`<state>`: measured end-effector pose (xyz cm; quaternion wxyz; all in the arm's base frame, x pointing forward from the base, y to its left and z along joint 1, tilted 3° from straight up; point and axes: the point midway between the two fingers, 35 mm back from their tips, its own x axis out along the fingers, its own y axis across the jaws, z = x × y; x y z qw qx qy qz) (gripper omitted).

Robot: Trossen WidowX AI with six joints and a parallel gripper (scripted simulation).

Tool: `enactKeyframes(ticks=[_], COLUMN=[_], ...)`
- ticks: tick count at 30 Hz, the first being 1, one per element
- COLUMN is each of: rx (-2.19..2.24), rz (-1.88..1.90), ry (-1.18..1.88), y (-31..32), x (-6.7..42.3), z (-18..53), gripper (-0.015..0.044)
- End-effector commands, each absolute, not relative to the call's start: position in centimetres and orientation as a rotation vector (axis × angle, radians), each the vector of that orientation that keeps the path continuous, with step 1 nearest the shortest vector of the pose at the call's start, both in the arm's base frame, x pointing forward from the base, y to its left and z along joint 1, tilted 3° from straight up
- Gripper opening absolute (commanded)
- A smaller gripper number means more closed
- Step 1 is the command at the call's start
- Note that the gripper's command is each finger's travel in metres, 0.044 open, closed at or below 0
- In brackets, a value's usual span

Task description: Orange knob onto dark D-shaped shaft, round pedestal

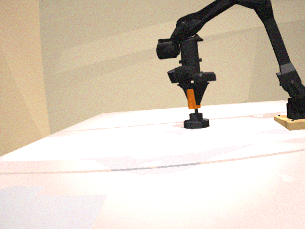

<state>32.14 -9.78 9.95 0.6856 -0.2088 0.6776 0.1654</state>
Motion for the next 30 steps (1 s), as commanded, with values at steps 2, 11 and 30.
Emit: enactKeyframes(ticks=[2,11,30], rx=[-0.474,-0.541,-0.638], rz=[0.371,0.437,0.533], ry=[1.514,1.502,1.482], y=[-9.83,-9.77,-9.64], x=[32.28,32.13,31.5], z=[10.04,10.45,9.86], gripper=[0.0,0.0,0.0])
